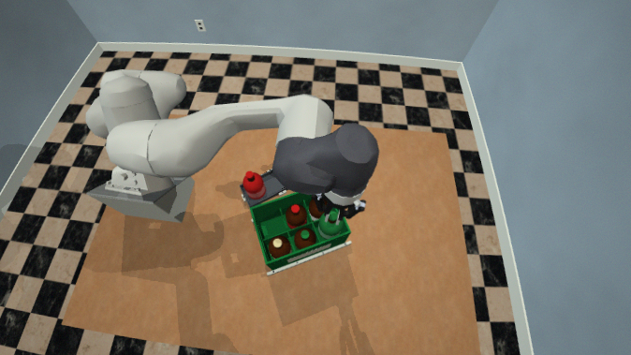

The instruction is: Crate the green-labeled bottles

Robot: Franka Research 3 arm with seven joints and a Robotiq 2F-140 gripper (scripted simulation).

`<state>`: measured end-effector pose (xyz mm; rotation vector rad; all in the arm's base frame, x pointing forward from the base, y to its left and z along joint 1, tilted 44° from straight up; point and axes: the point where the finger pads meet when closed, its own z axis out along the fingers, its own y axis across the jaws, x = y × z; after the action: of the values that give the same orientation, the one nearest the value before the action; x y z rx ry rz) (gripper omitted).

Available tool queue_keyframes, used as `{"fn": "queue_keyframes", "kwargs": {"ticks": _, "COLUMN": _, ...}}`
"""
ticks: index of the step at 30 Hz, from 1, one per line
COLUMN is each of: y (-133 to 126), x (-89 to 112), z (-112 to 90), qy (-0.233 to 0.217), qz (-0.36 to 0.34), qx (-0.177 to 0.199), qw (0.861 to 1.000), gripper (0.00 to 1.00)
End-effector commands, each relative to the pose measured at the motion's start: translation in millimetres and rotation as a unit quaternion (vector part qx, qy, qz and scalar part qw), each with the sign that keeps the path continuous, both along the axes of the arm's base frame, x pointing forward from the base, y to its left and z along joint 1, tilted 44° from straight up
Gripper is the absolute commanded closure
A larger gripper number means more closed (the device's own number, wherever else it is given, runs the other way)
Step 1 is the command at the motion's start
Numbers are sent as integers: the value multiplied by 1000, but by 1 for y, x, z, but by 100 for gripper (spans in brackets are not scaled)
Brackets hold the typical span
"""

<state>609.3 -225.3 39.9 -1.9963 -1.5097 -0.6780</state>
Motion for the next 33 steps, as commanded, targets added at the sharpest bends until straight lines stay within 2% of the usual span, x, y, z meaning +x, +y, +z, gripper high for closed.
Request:
{"fn": "queue_keyframes", "kwargs": {"ticks": 1, "y": -3, "x": 1, "z": 2, "qy": -2, "qz": -8, "qx": 2, "qw": 1000, "gripper": 100}}
{"fn": "queue_keyframes", "kwargs": {"ticks": 33, "y": 17, "x": 3, "z": -17, "qy": -2, "qz": -8, "qx": 2, "qw": 1000, "gripper": 100}}
